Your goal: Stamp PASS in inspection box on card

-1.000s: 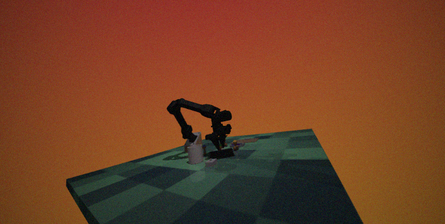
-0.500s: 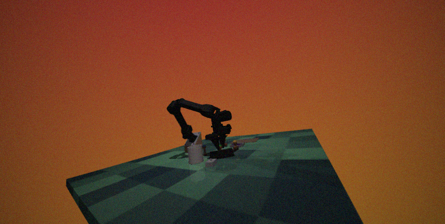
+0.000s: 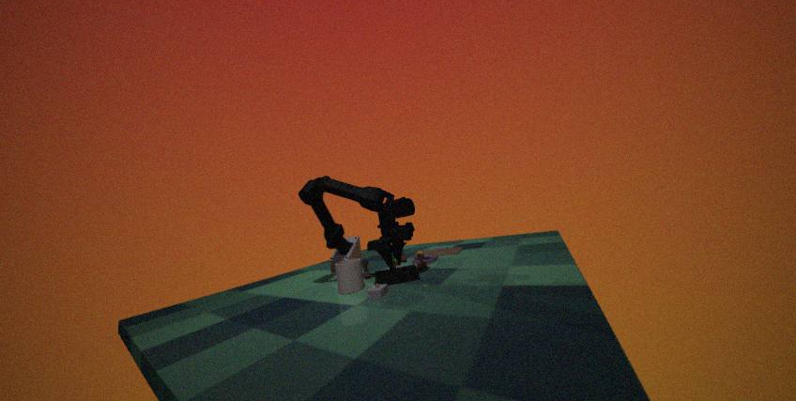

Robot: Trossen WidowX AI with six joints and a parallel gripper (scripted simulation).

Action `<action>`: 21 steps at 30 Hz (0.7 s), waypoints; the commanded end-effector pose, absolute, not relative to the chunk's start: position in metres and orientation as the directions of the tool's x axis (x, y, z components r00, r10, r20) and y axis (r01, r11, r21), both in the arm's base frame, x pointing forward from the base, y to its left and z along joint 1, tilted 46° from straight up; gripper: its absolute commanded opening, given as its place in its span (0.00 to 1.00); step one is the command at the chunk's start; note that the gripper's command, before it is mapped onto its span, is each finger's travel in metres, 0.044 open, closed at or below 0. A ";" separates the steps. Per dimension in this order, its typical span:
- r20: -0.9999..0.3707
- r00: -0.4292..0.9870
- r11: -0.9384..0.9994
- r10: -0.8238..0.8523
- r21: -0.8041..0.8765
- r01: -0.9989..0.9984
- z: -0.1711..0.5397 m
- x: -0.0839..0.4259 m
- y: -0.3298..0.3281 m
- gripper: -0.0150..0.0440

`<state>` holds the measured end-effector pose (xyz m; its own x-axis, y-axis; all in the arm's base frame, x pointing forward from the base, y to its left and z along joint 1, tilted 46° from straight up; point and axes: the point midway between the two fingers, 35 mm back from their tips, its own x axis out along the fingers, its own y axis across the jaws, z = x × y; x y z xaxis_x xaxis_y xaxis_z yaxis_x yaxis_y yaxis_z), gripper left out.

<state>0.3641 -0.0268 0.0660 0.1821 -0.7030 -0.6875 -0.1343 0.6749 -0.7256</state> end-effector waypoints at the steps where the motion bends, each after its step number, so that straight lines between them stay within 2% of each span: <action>1: -0.693 0.177 0.680 -0.699 -0.720 -0.137 0.064 0.364 -0.027 0.57; 14: -0.693 0.177 0.680 -0.699 -0.720 -0.137 0.064 0.364 -0.027 0.43; 18: -0.694 0.177 0.680 -0.698 -0.720 -0.137 0.065 0.364 -0.026 0.25; 21: -0.694 0.176 0.681 -0.698 -0.720 -0.138 0.066 0.364 -0.025 0.25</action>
